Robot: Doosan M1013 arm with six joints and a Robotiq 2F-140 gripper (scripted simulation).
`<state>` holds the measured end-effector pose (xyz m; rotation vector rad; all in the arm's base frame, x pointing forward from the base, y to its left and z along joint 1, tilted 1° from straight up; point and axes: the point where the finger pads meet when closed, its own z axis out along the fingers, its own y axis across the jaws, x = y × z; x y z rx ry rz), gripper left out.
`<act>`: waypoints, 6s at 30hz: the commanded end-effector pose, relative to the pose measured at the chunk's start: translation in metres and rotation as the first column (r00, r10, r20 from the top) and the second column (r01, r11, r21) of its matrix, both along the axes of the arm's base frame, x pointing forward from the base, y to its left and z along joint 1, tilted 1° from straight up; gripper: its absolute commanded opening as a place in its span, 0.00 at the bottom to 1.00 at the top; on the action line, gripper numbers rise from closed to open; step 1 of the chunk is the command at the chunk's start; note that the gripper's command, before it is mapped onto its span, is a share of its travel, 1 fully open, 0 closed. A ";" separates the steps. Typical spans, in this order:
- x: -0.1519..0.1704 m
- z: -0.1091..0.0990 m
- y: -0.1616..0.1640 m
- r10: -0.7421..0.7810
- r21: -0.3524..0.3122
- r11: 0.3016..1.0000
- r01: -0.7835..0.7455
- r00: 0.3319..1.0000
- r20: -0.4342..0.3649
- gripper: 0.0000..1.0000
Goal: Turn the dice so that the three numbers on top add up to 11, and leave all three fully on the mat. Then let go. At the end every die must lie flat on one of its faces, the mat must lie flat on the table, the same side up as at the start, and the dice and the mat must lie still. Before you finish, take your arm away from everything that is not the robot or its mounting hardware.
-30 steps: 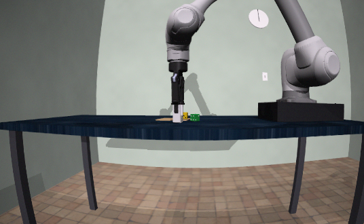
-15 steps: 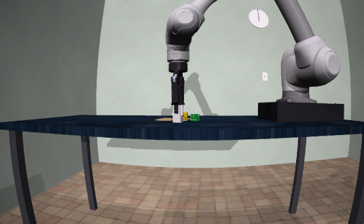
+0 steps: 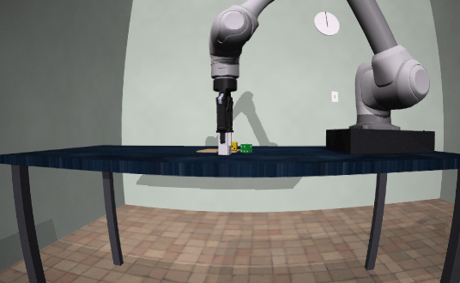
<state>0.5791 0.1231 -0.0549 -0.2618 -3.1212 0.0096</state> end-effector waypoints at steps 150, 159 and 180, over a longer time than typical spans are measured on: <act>0.029 0.009 -0.188 0.061 0.001 0.998 -0.061 0.998 0.000 0.16; 0.029 0.009 -0.188 0.061 0.001 0.998 -0.061 0.998 0.000 0.16; 0.029 0.009 -0.188 0.061 0.001 0.998 -0.061 0.998 0.000 0.16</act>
